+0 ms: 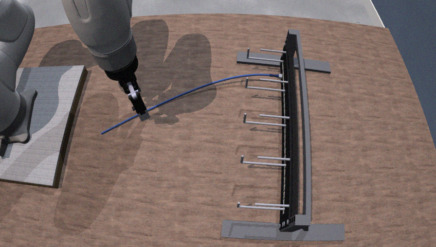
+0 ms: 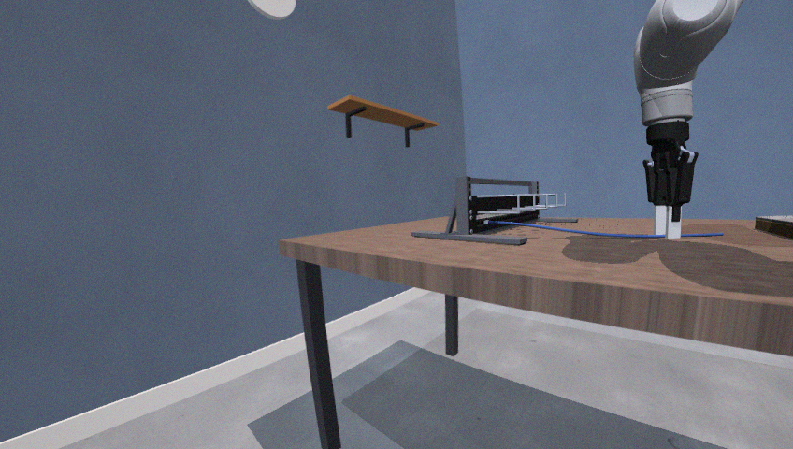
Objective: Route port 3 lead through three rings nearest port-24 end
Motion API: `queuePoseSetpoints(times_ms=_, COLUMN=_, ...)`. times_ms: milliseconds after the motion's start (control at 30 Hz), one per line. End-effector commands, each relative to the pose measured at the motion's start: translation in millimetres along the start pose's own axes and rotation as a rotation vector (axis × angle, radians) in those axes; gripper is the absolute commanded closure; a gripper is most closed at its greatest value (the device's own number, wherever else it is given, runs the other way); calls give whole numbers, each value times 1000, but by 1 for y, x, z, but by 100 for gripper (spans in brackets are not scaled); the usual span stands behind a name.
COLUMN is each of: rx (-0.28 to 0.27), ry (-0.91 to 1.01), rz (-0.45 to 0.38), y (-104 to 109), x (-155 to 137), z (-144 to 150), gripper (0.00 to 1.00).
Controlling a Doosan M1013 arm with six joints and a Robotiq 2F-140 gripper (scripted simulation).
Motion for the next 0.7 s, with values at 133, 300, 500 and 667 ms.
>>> queuePoseSetpoints(times_ms=133, rx=0, ry=0, rz=0, y=0, x=0, z=0, gripper=80)
queuePoseSetpoints(times_ms=300, rx=0, ry=0, rz=0, y=0, x=0, z=0, gripper=80)
queuePoseSetpoints(times_ms=500, rx=0, ry=0, rz=0, y=0, x=0, z=0, gripper=100)
queuePoseSetpoints(times_ms=667, rx=0, ry=0, rz=0, y=0, x=0, z=0, gripper=100)
Point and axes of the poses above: the point where the finger pads meet when closed, its own y axis back along the fingers, its own z axis across the jaws, x = y × z, the point moved 9 cm from there along y, back along the fingers, and after that the axes turned 2 degrees about -y, right-handed, at the moved point
